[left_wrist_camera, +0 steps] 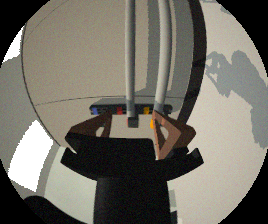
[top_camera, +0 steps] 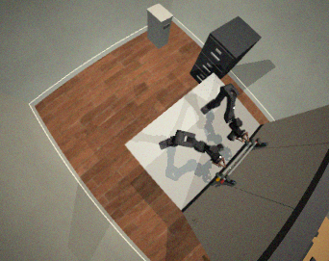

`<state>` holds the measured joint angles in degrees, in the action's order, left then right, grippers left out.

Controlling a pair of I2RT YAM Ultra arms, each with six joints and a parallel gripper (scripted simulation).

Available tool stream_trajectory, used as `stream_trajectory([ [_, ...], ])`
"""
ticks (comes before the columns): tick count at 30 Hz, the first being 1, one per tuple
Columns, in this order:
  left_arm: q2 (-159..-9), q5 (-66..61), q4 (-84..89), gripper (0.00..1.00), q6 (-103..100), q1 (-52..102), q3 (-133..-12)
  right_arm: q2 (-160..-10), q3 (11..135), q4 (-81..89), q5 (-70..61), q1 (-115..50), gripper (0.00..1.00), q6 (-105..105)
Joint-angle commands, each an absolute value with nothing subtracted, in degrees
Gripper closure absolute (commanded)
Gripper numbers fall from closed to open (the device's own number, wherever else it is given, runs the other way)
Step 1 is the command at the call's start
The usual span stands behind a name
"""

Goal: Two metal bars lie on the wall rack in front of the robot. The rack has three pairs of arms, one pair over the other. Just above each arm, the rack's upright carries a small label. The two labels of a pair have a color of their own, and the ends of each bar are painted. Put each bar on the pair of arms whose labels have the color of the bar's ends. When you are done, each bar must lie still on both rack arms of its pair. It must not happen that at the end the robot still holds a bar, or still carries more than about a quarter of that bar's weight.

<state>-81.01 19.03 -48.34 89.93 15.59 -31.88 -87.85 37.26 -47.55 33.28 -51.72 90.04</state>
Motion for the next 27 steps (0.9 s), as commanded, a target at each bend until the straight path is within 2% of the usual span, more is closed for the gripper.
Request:
stream_trajectory([
  [1, -79.19, 19.36, -47.95, 0.29, 90.02, 16.27, -31.25, -85.96, 36.88, -49.1, 33.8, -52.24, 0.29, 89.98],
  [27, -78.28, 19.62, -47.73, 0.15, 90.02, 16.53, -30.58, -85.27, 36.25, -49.04, 34.24, -52.68, 0.16, 89.99],
])
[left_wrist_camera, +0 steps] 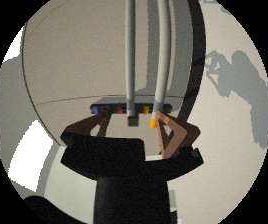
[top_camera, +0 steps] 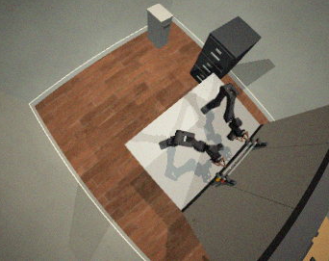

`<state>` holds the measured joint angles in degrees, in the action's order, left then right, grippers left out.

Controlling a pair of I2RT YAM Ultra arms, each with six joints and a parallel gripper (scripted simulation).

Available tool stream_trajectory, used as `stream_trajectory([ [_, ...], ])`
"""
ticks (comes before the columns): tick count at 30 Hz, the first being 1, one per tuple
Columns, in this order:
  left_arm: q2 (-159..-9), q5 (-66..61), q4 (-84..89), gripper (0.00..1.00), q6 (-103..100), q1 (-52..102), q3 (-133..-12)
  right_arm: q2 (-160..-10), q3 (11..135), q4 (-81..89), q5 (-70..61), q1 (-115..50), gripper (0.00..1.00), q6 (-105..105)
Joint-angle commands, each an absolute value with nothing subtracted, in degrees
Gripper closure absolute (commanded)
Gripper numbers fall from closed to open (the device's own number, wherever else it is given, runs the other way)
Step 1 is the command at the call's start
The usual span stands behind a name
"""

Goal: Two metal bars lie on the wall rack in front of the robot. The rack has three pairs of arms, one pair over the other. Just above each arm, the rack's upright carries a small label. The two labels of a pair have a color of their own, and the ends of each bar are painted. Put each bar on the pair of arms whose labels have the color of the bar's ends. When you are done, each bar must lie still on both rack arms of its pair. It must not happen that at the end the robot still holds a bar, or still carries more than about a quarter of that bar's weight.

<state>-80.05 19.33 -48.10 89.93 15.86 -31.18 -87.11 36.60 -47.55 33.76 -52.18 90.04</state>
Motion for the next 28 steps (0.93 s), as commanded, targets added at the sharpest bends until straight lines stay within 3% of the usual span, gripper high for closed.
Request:
stream_trajectory([
  [1, -78.24, 19.63, -47.72, 0.15, 90.02, 16.54, -30.55, -85.24, 36.22, -49.03, 34.26, -52.69, 0.15, 89.99],
  [28, -77.21, 19.95, -47.44, 0.0, 90.02, 16.86, -29.8, -84.45, 35.52, -48.94, 34.76, -53.2, 0.0, 89.99],
])
